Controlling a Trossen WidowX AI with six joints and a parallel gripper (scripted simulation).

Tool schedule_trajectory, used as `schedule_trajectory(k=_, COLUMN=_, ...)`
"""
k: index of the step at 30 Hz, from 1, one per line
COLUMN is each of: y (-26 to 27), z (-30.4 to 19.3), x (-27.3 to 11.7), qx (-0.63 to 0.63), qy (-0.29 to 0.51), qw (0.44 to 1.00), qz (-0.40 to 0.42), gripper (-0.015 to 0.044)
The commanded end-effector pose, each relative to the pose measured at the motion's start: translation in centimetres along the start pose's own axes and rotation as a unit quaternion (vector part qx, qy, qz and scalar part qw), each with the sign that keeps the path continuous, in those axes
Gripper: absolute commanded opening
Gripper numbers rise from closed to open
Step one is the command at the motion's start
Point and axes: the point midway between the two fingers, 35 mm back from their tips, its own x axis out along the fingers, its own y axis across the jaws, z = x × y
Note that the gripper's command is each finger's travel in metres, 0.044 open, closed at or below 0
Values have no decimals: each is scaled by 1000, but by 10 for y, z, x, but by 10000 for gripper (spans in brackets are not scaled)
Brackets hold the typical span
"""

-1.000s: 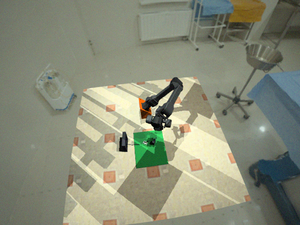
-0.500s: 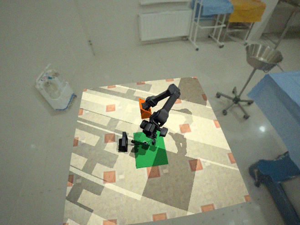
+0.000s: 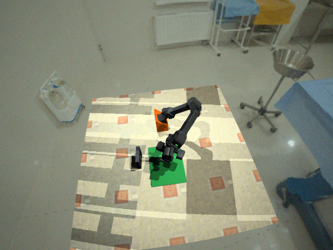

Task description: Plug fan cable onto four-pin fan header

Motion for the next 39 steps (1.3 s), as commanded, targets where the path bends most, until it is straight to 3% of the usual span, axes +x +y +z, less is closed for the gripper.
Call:
schedule_trajectory(k=1, y=-2, z=-2, x=15, qx=6, qy=-1, qw=1000, qz=5, gripper=440)
schedule_trajectory(k=39, y=-2, z=-2, x=65, qx=6, qy=0, qw=1000, qz=5, gripper=440)
